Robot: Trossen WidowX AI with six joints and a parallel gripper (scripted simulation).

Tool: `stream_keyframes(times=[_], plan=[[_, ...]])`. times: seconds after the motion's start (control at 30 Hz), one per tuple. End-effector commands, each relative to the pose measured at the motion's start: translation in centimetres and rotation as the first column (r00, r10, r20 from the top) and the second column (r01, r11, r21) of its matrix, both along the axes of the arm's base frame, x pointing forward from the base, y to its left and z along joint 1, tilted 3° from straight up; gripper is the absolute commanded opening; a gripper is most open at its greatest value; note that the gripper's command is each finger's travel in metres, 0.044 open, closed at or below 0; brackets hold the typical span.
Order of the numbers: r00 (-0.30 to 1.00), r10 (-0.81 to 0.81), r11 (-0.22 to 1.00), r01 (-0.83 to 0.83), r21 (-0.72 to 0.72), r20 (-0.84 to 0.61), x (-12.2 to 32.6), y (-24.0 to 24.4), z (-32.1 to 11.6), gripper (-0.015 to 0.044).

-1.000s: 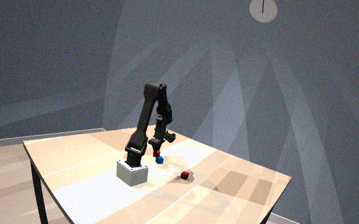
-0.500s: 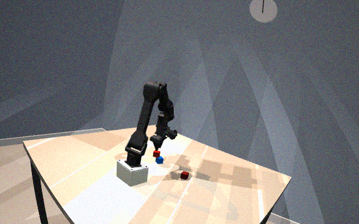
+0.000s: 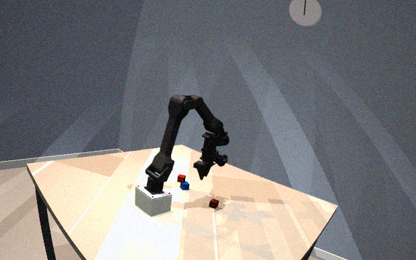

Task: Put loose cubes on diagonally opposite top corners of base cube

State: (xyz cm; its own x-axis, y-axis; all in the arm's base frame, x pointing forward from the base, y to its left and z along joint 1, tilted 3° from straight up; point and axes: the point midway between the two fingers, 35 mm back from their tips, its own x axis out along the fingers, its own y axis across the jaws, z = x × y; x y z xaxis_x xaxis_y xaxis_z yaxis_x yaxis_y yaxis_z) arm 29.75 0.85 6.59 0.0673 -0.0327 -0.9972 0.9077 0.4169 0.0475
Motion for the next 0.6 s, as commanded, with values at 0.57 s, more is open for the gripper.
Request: stream_keyframes(times=[0.57], plan=[[0.997, -0.071, 0.997, 0.071, -0.006, 0.014, -2.1, -11.2, 0.2, 0.0265]])
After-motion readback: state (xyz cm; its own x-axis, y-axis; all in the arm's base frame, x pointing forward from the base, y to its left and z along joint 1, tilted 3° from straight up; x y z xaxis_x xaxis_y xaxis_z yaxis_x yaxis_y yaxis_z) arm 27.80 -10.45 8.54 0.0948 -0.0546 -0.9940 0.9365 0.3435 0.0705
